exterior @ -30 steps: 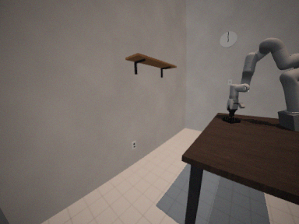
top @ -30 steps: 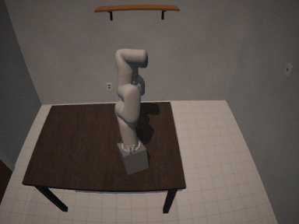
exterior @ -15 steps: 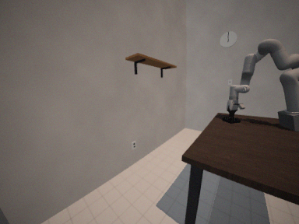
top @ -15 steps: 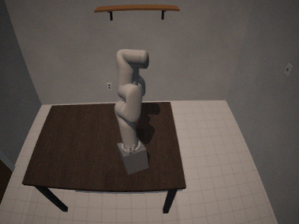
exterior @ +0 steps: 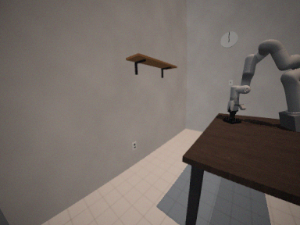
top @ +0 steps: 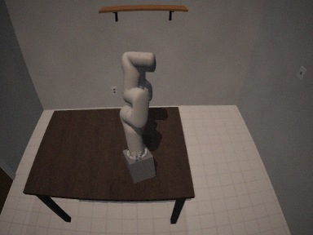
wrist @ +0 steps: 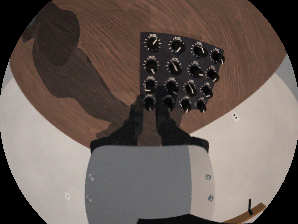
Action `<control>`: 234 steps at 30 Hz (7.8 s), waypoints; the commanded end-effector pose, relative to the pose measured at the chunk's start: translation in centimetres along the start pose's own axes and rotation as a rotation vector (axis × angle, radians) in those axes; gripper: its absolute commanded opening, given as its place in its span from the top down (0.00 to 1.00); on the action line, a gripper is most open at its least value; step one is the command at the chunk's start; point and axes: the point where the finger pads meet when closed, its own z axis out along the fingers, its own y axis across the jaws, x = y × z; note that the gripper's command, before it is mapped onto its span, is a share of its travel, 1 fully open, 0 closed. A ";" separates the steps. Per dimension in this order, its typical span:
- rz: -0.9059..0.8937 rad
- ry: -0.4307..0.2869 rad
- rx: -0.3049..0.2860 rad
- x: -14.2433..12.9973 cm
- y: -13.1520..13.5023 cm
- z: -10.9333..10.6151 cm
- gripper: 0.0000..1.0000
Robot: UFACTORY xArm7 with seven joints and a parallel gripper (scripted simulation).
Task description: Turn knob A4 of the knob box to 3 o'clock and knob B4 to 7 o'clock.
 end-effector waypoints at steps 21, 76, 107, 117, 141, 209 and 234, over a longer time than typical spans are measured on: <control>0.000 -0.002 -0.001 -0.1 0.0 0.0 0.81; 0.038 -0.002 -0.001 -0.1 0.0 -0.1 0.92; 0.529 -0.002 -0.002 -0.1 0.0 -0.1 0.92; 0.740 -0.002 -0.002 -0.1 0.0 -0.1 0.92; 1.297 -0.002 -0.003 -0.1 0.1 -0.1 0.92; 1.658 -0.001 -0.003 -0.1 0.1 -0.1 0.81; 1.658 -0.001 -0.003 -0.1 0.1 -2.5 0.81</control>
